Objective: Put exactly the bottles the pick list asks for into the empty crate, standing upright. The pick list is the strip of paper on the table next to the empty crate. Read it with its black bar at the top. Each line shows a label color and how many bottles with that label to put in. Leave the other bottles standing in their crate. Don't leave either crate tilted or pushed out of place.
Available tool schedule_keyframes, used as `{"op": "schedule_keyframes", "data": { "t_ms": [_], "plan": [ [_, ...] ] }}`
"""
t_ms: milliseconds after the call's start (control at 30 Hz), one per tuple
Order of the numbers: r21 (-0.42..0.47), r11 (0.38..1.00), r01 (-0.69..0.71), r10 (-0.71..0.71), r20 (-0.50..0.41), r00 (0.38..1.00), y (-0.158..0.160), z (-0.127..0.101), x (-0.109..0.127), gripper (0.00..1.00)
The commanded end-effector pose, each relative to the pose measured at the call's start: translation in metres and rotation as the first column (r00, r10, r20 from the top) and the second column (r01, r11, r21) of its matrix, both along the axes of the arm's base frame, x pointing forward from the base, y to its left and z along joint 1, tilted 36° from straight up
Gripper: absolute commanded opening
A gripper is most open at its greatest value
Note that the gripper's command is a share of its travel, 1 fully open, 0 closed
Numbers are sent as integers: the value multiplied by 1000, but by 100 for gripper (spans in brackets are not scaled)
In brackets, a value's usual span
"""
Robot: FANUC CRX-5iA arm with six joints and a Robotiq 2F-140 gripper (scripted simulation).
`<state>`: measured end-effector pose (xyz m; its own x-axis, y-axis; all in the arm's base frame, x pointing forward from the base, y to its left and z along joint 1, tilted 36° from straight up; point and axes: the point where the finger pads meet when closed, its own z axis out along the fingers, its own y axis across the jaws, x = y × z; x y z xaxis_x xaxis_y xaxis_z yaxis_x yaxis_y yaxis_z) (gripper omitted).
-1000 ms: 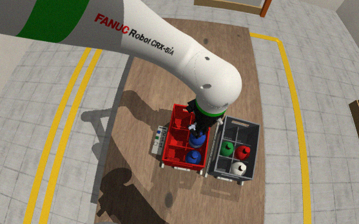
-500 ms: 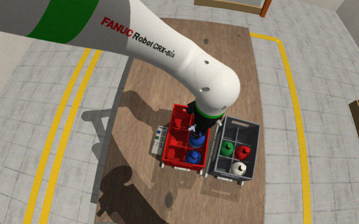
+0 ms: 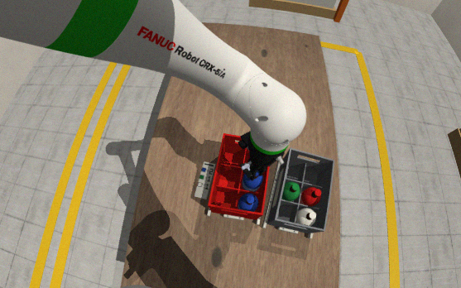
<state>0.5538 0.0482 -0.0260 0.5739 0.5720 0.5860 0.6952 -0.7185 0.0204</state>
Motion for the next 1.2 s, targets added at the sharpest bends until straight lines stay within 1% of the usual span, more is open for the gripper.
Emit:
{"op": "schedule_keyframes", "data": {
  "t_ms": [0, 1167],
  "plan": [
    [0, 1000, 0, 0, 1, 1000, 0, -1, 2, 10],
    [0, 1000, 0, 0, 1, 1000, 7, -14, 8, 10]
  ]
}}
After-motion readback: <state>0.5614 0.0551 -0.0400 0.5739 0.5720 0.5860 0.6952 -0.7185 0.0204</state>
